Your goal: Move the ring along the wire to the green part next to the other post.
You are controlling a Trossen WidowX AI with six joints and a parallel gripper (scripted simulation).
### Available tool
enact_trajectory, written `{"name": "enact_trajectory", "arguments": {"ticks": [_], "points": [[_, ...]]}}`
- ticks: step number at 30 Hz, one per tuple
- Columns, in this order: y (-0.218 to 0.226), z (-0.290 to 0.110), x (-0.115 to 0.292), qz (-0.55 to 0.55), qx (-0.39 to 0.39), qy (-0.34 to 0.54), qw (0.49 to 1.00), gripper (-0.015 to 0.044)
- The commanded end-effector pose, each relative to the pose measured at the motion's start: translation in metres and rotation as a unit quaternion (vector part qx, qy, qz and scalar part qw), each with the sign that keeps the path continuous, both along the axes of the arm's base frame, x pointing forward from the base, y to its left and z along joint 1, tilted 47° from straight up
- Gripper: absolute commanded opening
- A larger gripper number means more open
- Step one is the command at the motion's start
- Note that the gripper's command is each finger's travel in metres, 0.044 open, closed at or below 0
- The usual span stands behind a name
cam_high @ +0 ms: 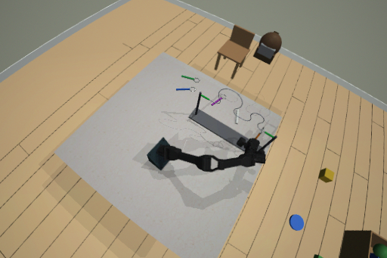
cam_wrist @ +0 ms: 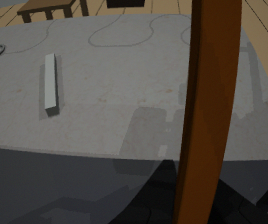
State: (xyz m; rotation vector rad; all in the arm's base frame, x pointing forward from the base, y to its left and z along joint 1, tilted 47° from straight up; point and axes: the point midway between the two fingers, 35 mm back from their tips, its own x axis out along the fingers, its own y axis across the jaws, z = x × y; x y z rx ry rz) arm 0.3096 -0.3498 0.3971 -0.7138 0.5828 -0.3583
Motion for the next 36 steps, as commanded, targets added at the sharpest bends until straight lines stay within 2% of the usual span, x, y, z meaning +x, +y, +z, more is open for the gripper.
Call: {"name": "enact_trajectory", "arguments": {"ticks": [1, 13, 36], "points": [[0.009, 0.000, -0.003, -0.010, 0.012, 0.004, 1.000, -0.0150], [0.030, -0.020, 0.001, -0.011, 0.093, -0.011, 0.996, -0.0150], [0.099, -0.047, 0.015, -0.015, 0.334, -0.061, 0.940, -0.0150]]}}
